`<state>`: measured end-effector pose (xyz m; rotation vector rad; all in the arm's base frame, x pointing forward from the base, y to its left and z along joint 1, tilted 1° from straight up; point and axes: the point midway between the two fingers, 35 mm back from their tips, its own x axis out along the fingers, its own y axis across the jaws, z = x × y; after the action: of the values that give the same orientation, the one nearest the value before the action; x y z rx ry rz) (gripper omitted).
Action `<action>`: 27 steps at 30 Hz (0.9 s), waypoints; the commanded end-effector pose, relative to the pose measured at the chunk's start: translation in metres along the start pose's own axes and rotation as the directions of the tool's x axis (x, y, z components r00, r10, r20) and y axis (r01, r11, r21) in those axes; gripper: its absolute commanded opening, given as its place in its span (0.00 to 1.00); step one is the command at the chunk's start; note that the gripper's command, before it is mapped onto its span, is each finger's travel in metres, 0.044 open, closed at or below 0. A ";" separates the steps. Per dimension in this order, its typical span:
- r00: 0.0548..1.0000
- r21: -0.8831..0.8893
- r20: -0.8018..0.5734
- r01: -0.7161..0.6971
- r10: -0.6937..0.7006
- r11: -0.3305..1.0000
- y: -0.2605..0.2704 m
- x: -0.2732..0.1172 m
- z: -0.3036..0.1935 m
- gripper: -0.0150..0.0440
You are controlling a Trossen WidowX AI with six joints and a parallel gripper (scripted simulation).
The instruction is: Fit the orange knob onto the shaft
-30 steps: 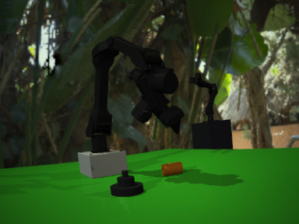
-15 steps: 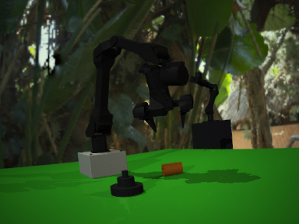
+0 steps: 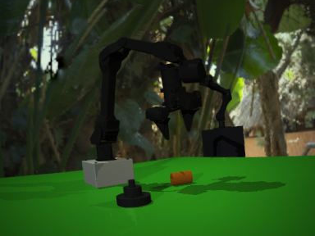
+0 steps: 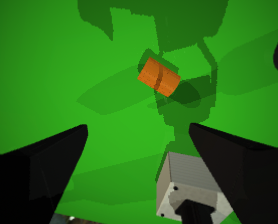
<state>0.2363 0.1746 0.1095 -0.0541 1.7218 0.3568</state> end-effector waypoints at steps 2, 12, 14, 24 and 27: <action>0.970 -0.837 0.163 0.234 -0.183 0.494 0.012 -0.030 0.011 1.00; 0.968 -0.854 0.167 0.237 -0.188 0.463 0.013 -0.030 0.011 1.00; 0.968 -0.854 0.167 0.237 -0.188 0.463 0.013 -0.030 0.011 1.00; 0.968 -0.854 0.167 0.238 -0.188 0.464 0.011 -0.021 0.014 1.00; 0.968 -0.851 0.167 0.239 -0.189 0.467 0.002 0.018 0.023 1.00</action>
<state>0.2561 0.1889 0.1247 -0.9967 1.2579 1.0102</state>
